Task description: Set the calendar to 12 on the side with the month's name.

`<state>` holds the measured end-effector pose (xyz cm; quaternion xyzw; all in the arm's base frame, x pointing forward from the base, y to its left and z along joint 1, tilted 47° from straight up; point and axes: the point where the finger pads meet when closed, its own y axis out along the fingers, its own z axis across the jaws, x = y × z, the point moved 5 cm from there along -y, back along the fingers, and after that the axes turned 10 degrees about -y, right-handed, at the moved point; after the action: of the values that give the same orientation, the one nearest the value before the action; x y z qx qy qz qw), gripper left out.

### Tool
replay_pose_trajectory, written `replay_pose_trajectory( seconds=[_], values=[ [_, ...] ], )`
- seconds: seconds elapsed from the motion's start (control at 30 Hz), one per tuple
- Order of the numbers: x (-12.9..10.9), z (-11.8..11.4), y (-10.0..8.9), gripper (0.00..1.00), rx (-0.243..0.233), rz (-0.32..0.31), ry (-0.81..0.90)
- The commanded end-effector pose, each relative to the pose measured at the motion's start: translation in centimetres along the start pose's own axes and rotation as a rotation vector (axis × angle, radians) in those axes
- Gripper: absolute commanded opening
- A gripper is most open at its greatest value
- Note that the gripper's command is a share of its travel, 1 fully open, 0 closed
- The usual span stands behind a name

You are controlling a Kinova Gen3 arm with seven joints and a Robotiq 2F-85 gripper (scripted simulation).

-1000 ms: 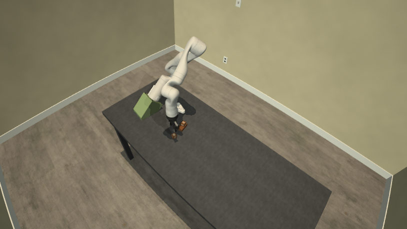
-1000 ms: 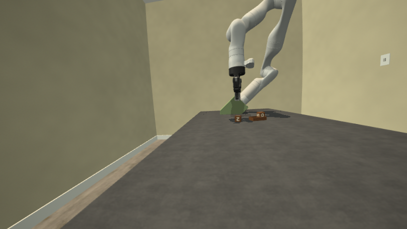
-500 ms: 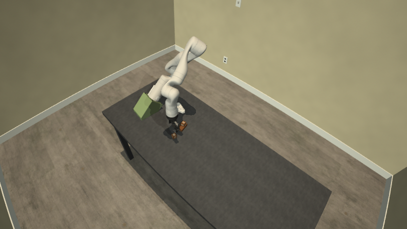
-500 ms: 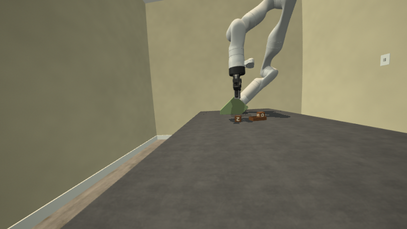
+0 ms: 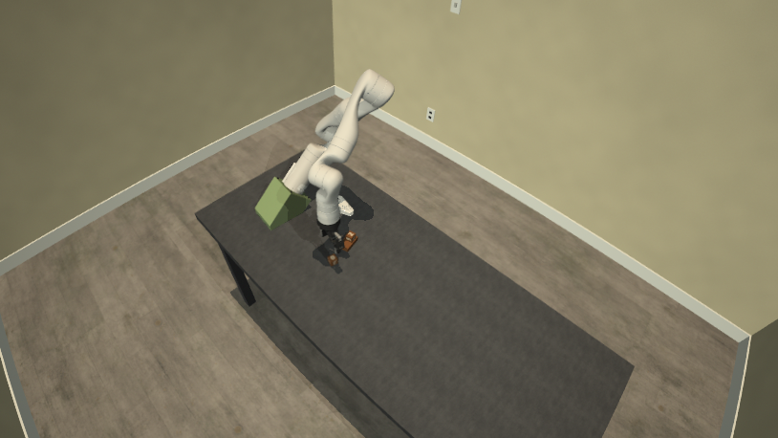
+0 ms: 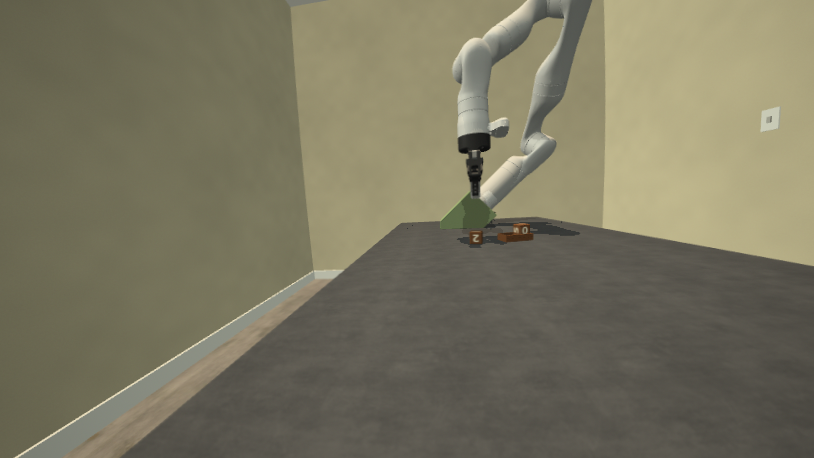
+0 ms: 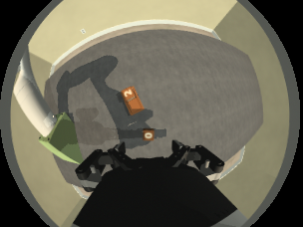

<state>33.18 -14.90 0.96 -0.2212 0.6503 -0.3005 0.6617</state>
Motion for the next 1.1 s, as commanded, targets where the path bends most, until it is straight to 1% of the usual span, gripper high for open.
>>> replay_pose_trajectory(
  seconds=[0.0, 0.17, 0.33, 0.4, 0.9, 0.97, 1.07],
  values=[
    [0.07, -0.07, -0.04, 1.0, 0.002, 0.001, -0.034],
    [0.06, -0.24, 0.15, 1.0, -0.004, 0.005, -0.16],
    [0.05, -0.42, 0.38, 1.0, -0.008, 0.01, -0.334],
    [0.05, -0.42, 0.38, 1.0, -0.008, 0.01, -0.334],
    [0.03, -0.48, 0.86, 1.0, -0.007, 0.014, -0.989],
    [0.03, -0.48, 0.86, 1.0, -0.007, 0.014, -0.989],
    [0.03, -0.39, 0.88, 1.0, -0.005, 0.011, -1.111]
  ],
)
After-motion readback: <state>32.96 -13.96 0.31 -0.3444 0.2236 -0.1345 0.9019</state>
